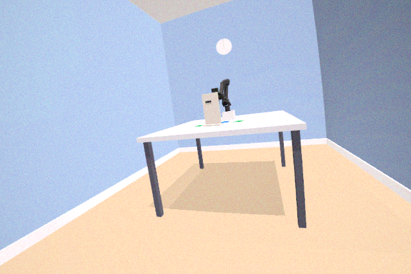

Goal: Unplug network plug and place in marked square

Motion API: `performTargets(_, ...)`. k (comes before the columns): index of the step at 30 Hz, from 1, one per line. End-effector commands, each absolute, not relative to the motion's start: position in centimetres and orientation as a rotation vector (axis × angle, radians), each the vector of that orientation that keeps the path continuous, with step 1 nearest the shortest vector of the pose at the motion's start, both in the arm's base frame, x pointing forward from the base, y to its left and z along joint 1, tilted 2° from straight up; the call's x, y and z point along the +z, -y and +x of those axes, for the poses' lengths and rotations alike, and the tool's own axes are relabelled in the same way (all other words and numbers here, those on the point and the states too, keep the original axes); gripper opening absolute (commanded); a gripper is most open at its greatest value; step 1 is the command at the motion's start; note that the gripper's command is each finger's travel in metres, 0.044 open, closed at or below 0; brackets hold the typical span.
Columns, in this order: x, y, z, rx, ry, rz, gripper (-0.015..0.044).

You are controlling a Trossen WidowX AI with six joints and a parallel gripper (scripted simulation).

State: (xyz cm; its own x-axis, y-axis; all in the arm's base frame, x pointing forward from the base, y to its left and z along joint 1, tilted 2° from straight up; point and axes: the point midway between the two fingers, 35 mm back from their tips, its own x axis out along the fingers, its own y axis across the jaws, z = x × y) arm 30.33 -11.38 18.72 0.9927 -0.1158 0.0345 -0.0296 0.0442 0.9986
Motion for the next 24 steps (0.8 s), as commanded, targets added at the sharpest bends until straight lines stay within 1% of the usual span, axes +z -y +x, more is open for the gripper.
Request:
performTargets(1,19.4,11.3,30.1,-0.065,0.123,1.529,0.0000)
performTargets(11,20.3,10.8,29.6,-0.068,0.121,1.532,0.0000)
performTargets(24,13.5,9.9,30.4,-0.348,-0.083,1.647,0.0000)
